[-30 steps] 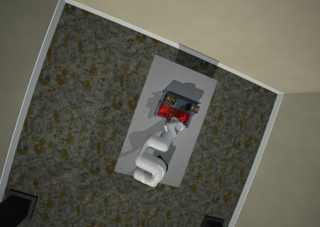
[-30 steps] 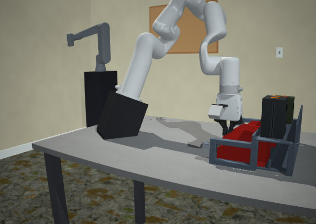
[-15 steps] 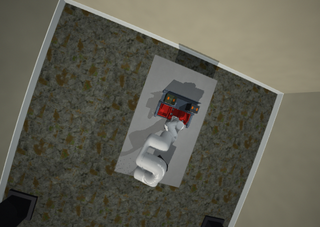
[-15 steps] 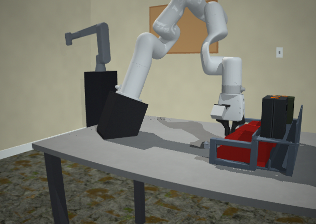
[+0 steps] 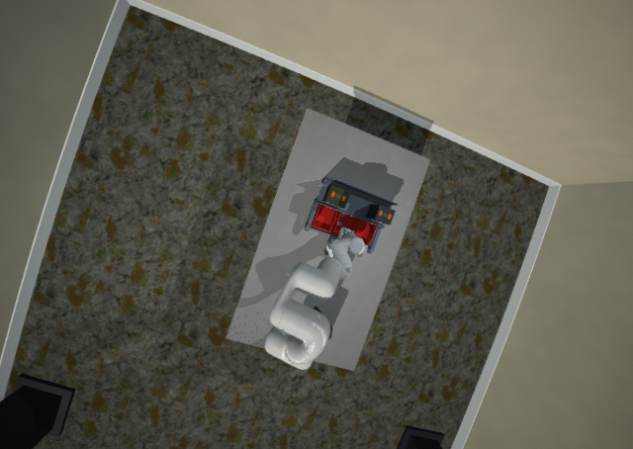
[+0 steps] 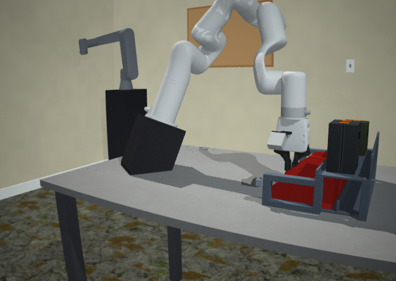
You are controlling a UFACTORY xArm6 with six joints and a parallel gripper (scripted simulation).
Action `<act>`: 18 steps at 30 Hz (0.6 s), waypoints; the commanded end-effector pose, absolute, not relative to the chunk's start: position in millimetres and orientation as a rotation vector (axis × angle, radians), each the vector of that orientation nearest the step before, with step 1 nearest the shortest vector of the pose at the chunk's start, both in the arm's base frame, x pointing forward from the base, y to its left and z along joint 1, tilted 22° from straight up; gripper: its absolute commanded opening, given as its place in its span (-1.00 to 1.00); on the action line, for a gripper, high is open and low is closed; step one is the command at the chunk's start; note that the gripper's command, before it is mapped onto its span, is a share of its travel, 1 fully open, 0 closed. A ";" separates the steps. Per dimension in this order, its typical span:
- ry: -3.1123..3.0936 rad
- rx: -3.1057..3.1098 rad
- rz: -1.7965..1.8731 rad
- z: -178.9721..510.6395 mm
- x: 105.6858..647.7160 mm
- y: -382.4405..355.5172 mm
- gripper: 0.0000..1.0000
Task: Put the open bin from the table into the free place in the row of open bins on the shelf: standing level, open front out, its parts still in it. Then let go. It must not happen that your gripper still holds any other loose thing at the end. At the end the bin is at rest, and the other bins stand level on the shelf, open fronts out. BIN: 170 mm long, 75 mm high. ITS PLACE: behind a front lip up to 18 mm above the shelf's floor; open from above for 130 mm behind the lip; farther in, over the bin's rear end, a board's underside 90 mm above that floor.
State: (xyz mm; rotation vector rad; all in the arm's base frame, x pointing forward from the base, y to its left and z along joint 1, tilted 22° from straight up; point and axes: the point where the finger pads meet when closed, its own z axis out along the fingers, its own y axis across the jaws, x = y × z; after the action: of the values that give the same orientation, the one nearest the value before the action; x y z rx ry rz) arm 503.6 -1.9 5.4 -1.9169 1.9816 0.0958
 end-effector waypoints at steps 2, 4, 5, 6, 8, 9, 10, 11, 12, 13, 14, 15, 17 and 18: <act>1.980 -1.915 0.091 7.3 506.5 -2.6 -1.00; 1.980 -1.915 0.091 8.0 509.6 -2.8 -1.00; 1.980 -1.915 0.091 8.4 511.2 -2.9 -1.00; 1.980 -1.915 0.091 8.8 512.7 -3.1 -1.00; 1.980 -1.915 0.091 8.8 512.7 -3.1 -1.00; 1.980 -1.915 0.091 8.8 512.7 -3.1 -1.00; 1.980 -1.915 0.091 8.8 512.7 -3.1 -1.00; 1.980 -1.915 0.091 8.8 512.7 -3.1 -1.00; 1.980 -1.915 0.091 8.8 512.7 -3.1 -1.00; 1.980 -1.915 0.091 8.8 512.7 -3.1 -1.00; 1.980 -1.915 0.091 8.8 512.7 -3.1 -1.00; 1.980 -1.915 0.091 8.8 512.7 -3.1 -1.00; 1.980 -1.915 0.091 8.8 512.7 -3.1 -1.00; 1.980 -1.915 0.091 8.8 512.7 -3.1 -1.00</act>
State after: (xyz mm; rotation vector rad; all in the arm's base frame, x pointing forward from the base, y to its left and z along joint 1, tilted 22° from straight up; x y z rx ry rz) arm 510.5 -2.3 6.6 -1.9176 1.9823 0.0982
